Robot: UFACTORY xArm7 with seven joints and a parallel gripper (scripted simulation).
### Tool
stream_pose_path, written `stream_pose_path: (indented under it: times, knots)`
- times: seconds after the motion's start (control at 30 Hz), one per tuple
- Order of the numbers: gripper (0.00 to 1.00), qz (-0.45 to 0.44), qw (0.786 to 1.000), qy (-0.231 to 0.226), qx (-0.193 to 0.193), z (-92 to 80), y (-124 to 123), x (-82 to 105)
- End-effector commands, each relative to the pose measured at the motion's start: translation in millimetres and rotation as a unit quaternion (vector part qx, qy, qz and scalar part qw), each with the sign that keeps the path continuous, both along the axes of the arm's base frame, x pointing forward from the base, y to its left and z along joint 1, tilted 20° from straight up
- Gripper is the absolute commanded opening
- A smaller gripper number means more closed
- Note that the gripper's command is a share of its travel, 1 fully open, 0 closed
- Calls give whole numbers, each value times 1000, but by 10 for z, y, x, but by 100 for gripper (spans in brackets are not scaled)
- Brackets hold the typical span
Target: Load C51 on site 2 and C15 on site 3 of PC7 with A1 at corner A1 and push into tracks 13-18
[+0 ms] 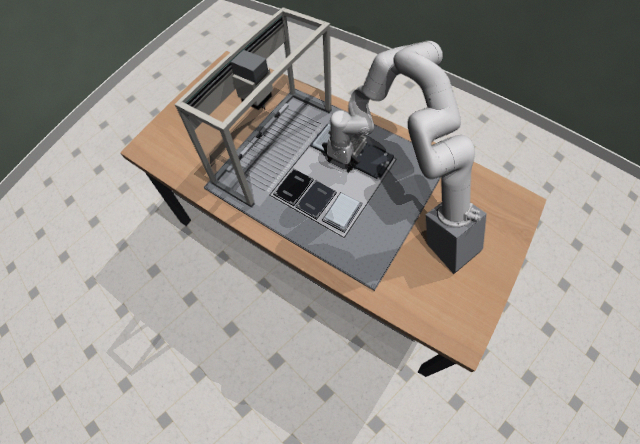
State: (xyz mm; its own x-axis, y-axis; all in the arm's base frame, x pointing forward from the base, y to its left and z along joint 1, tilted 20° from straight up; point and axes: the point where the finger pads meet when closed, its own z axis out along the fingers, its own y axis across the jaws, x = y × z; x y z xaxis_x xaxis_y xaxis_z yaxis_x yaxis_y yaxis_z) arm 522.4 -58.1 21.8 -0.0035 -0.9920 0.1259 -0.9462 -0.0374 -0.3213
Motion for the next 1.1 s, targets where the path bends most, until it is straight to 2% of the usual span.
stream_pose_path:
  times: [0.0,1.07]
  knots:
    - [100,0,1000,-2,0,17,-18,11]
    - [100,0,1000,-2,-1,35,-157,10]
